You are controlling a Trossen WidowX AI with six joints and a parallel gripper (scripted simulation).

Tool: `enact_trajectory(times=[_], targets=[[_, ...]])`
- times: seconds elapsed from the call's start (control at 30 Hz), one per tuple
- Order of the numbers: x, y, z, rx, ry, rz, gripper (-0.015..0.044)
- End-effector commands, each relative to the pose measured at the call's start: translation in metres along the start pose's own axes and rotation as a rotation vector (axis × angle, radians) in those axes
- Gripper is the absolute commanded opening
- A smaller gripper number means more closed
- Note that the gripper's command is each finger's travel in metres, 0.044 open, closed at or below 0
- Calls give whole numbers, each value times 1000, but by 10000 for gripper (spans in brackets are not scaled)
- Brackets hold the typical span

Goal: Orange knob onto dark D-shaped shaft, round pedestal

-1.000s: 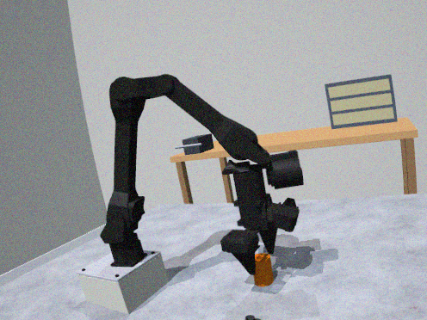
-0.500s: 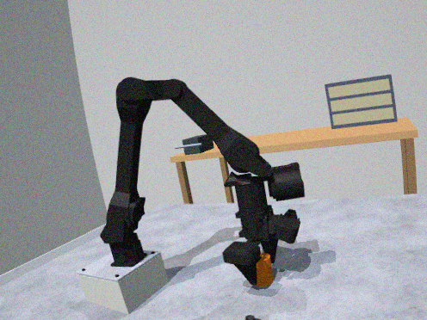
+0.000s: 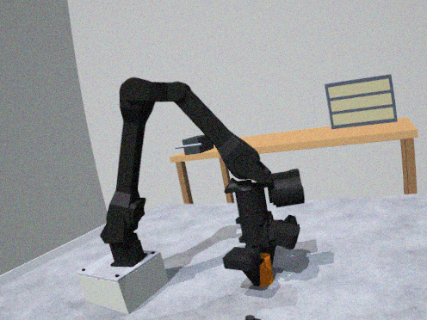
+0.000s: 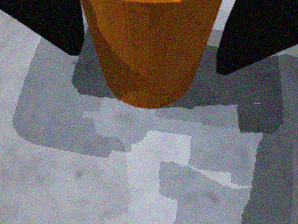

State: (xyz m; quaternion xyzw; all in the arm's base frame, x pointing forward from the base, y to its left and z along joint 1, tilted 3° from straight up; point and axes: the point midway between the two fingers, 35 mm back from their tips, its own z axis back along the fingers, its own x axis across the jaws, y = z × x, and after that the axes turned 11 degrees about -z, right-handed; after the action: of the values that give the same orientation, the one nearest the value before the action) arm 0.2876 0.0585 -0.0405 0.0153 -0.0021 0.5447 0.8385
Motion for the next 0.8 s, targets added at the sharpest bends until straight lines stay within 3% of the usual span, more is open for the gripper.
enact_trajectory(times=[0.0, 0.23, 0.43, 0.77], targets=[[1, 0, 0, -1, -3, -1, 204], [1, 0, 0, -1, -3, -1, 157], [4, -5, 24, -1, -3, -1, 0], [5, -7, 98, -2, -3, -1, 0]])
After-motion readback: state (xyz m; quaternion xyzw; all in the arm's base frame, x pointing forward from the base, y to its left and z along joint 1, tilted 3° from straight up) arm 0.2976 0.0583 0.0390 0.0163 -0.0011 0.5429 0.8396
